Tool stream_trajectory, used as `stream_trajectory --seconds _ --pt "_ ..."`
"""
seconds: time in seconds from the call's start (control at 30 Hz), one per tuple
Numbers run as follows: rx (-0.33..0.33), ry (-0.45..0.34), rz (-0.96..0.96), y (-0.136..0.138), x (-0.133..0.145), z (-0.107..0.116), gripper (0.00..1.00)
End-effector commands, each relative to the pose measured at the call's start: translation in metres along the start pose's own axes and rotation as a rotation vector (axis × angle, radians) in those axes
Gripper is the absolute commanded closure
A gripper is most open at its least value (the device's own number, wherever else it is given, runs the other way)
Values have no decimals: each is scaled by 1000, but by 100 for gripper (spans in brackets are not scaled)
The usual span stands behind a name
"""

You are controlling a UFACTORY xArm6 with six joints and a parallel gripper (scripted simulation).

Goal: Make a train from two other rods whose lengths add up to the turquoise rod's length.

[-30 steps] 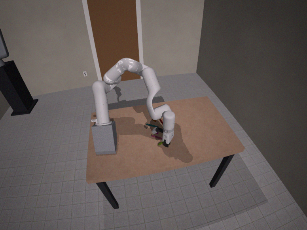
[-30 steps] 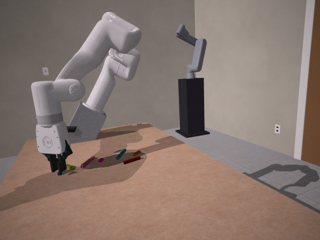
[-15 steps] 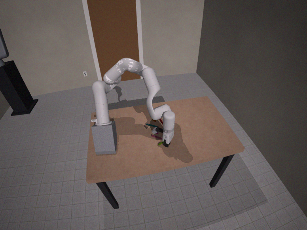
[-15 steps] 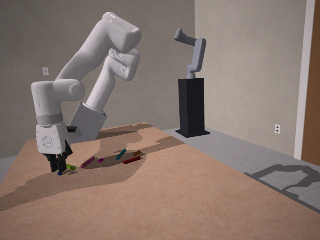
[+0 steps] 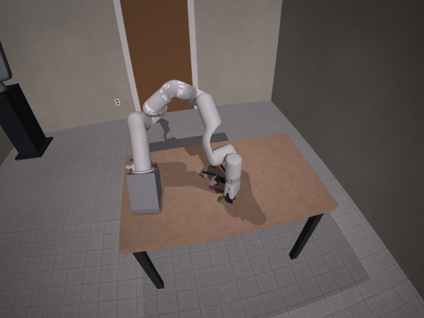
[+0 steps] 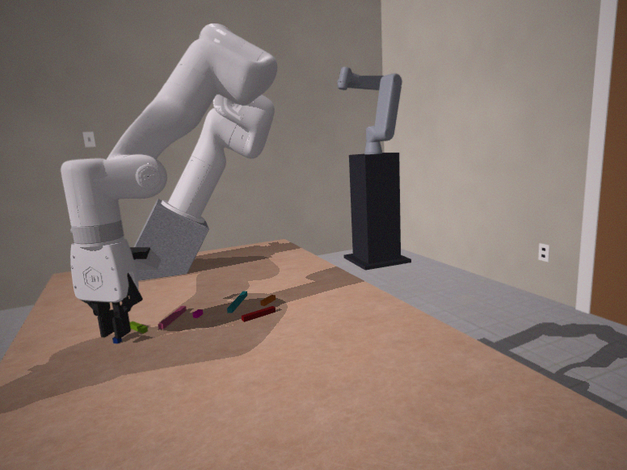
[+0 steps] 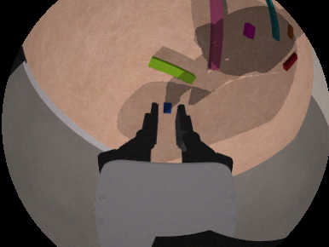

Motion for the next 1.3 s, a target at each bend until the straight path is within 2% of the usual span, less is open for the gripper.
stream_trajectory --seconds 0.0,1.27 --pt "0 -4 1 0 1 2 76" --pt "0 -4 1 0 1 -13 76"
Point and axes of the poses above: the point where the finger pads meet when closed, its own z axis back along the fingers, its own y axis across the jaws, x = y × z, the point moved 10 cm from there along z, back along the fingers, and after that the axes turned 5 degrees about z, right-handed, at the moved point
